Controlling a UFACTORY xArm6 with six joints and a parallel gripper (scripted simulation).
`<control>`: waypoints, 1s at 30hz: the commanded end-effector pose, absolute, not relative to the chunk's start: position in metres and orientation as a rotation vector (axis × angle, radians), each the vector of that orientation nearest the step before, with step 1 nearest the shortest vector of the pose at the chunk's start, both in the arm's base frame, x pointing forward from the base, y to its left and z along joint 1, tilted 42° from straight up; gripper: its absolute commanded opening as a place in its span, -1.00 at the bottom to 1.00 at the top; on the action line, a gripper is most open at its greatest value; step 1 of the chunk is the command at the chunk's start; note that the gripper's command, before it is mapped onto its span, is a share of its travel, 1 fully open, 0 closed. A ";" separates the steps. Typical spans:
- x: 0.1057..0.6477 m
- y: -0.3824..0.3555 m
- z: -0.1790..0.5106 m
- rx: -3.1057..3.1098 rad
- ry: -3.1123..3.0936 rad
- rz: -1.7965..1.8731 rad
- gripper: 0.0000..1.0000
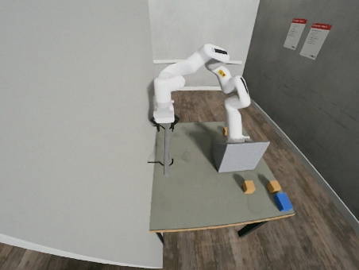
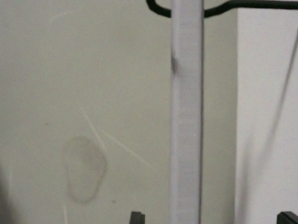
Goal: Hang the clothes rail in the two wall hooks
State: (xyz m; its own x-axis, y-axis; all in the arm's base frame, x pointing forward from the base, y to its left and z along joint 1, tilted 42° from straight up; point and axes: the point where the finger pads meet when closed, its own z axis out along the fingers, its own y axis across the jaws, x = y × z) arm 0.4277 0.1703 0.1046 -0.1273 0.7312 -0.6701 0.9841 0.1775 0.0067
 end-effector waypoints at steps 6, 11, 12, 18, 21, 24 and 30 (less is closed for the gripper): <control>0.428 0.172 0.106 1.609 1.921 -0.606 0.63; 0.428 0.172 0.106 1.609 1.921 -0.606 0.63; 0.428 0.172 0.106 1.609 1.921 -0.606 0.63; 0.428 0.172 0.106 1.609 1.921 -0.606 0.63; 0.427 0.172 0.106 1.609 1.921 -0.606 1.00; 0.424 0.172 0.107 1.609 1.921 -0.606 1.00; 0.416 0.173 0.110 1.609 1.921 -0.606 1.00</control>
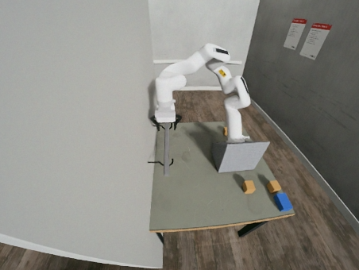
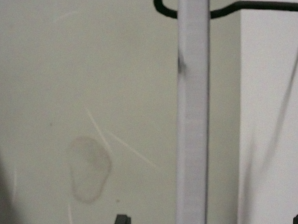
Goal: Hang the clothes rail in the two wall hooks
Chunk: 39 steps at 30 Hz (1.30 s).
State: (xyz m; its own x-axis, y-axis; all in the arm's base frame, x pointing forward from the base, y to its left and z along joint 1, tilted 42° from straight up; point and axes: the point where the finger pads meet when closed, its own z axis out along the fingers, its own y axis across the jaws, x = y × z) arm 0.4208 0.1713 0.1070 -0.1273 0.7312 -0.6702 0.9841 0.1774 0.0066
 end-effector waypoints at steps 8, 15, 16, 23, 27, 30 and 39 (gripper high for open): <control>0.403 0.175 0.114 1.610 1.921 -0.606 1.00; 0.395 0.176 0.117 1.610 1.921 -0.606 1.00; 0.394 0.176 0.117 1.610 1.921 -0.606 1.00; 0.383 0.178 0.121 1.610 1.921 -0.606 1.00; 0.377 0.179 0.123 1.610 1.921 -0.606 1.00; 0.375 0.179 0.124 1.610 1.921 -0.606 1.00; 0.361 0.181 0.128 1.610 1.921 -0.606 1.00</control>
